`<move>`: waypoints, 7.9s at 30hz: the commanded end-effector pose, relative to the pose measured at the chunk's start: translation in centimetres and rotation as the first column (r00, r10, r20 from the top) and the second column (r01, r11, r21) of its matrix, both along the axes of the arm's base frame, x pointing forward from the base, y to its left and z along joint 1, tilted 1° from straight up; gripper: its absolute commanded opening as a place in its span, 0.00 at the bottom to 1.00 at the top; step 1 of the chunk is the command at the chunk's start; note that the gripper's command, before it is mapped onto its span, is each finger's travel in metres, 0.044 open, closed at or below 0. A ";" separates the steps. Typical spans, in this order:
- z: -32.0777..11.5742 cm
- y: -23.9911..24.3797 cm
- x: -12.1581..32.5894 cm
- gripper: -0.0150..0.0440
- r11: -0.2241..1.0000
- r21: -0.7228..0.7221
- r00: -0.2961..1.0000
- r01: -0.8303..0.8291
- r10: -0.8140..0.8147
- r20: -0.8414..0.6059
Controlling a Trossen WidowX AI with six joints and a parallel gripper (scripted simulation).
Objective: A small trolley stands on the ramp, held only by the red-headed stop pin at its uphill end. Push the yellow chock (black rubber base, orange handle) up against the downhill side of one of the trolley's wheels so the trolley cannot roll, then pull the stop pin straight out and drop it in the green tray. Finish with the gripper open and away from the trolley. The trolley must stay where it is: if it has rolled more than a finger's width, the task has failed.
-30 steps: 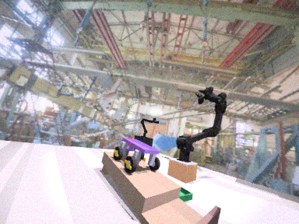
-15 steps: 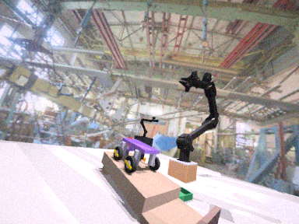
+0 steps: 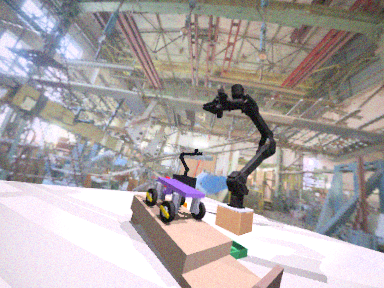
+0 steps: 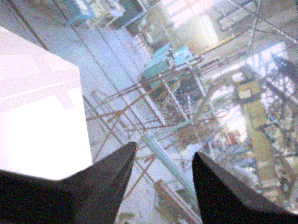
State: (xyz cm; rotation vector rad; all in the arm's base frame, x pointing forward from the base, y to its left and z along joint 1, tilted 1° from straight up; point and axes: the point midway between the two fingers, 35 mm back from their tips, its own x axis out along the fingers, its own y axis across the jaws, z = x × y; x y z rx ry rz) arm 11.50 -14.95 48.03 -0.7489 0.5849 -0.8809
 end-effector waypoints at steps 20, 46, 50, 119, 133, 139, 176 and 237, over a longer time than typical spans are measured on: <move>-29.4 -5.3 7.7 0.58 0.301 0.892 0.850 0.337 -0.504 -0.152; -40.7 -2.0 4.2 0.58 -0.280 0.858 0.506 0.430 -0.713 -0.486; -42.0 -2.2 4.3 0.58 -0.280 0.858 0.506 0.430 -0.713 -0.486; -50.0 -2.2 4.2 0.58 -0.280 0.858 0.506 0.431 -0.712 -0.487; -49.8 -2.4 4.3 0.53 -0.272 0.862 0.507 0.428 -0.717 -0.478; -49.8 -2.4 4.3 0.33 -0.272 0.862 0.507 0.428 -0.717 -0.478; -41.3 -1.3 3.3 0.25 -0.280 0.858 0.505 0.431 -0.712 -0.487; -35.2 -1.7 4.1 0.25 0.216 0.843 0.864 0.492 0.000 -0.504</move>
